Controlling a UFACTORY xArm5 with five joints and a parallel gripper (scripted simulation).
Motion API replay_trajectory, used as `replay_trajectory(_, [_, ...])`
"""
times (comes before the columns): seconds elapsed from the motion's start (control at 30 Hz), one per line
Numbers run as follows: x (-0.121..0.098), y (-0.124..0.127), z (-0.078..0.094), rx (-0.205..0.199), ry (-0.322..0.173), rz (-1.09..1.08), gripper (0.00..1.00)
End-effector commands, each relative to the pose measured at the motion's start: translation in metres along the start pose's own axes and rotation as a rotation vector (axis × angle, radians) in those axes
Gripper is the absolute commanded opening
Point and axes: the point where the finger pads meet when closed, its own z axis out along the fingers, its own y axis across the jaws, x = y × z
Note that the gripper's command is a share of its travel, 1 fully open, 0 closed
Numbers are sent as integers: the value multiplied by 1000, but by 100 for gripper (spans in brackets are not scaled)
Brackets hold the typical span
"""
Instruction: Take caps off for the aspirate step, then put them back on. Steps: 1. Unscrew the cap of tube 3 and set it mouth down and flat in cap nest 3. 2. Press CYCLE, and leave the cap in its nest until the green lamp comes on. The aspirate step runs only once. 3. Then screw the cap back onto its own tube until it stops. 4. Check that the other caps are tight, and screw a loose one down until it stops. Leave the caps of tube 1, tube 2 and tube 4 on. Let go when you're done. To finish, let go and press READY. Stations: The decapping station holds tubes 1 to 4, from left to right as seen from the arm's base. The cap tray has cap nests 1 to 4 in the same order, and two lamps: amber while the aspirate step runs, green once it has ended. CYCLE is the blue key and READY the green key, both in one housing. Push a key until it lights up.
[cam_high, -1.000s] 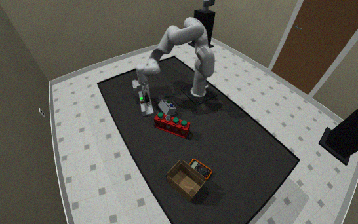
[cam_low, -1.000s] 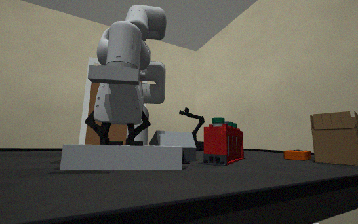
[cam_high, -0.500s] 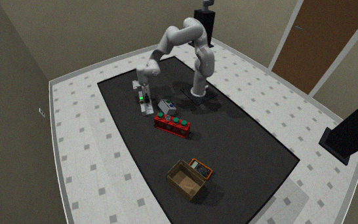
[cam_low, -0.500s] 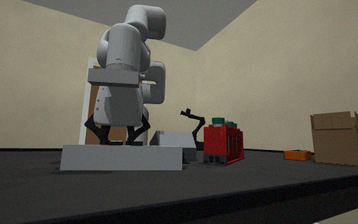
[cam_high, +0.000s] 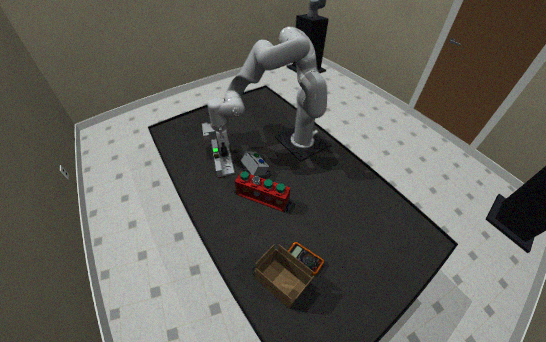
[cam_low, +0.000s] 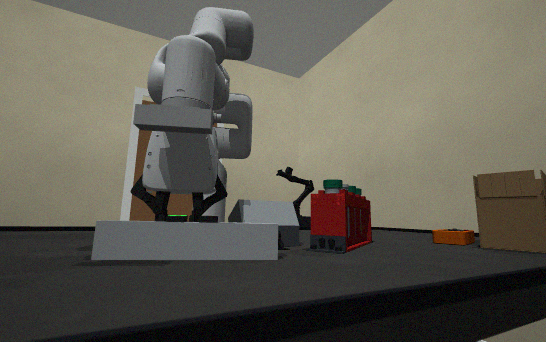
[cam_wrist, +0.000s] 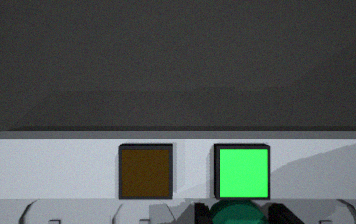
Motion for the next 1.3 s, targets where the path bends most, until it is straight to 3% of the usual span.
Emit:
replay_trajectory(0.0, [1,0,-6,0,3,0,0])
replay_trajectory(0.53, [1,0,-81,0,4,0,0])
replay_trajectory(0.6, [1,0,-81,0,4,0,0])
replay_trajectory(1.0, [1,0,-141,0,4,0,0])
replay_trajectory(1.17, [1,0,-141,0,4,0,0])
replay_trajectory(1.27, [-7,-24,-141,1,4,171,0])
